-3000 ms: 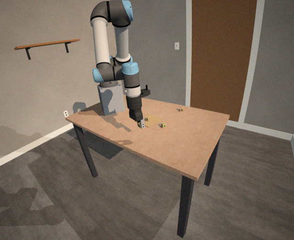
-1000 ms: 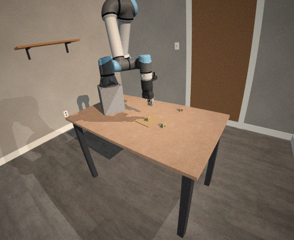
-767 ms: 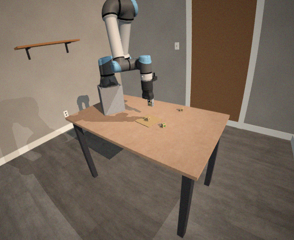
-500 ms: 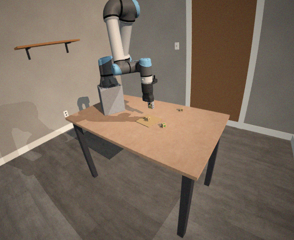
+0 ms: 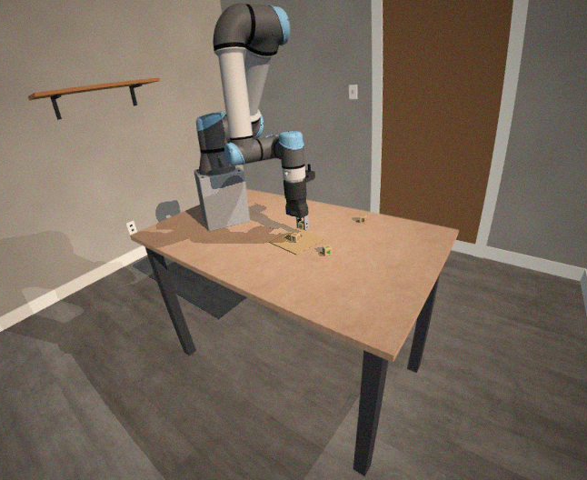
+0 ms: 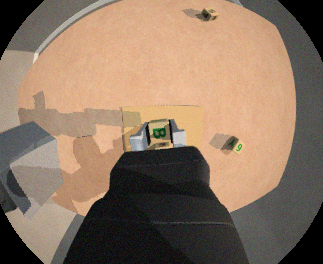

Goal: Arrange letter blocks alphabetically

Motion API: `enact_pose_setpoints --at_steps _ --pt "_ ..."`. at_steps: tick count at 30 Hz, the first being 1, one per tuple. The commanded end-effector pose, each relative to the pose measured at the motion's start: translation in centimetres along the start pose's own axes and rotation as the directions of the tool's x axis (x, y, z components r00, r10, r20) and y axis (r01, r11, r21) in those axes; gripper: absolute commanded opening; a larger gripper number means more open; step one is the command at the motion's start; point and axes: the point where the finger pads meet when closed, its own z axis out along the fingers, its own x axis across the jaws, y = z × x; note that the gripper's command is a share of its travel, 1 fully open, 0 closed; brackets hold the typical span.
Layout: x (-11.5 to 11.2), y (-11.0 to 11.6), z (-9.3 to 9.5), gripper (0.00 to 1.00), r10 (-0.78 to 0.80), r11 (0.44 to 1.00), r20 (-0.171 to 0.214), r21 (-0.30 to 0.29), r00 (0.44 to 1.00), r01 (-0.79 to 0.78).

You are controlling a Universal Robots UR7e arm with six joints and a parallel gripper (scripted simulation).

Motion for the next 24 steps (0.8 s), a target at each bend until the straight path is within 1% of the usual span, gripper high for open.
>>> enact_pose_setpoints --at_steps 1,3,10,24 --pt "0.0 0.0 1.6 0.49 0.0 1.0 -0.001 0.0 1.0 0.0" --pt "0.0 0.0 1.6 0.49 0.0 1.0 -0.001 0.0 1.0 0.0" --pt "0.0 0.0 2.5 0.49 0.0 1.0 -0.001 0.0 1.0 0.0" --pt "0.0 0.0 2.6 0.49 0.0 1.0 -0.001 0.0 1.0 0.0"
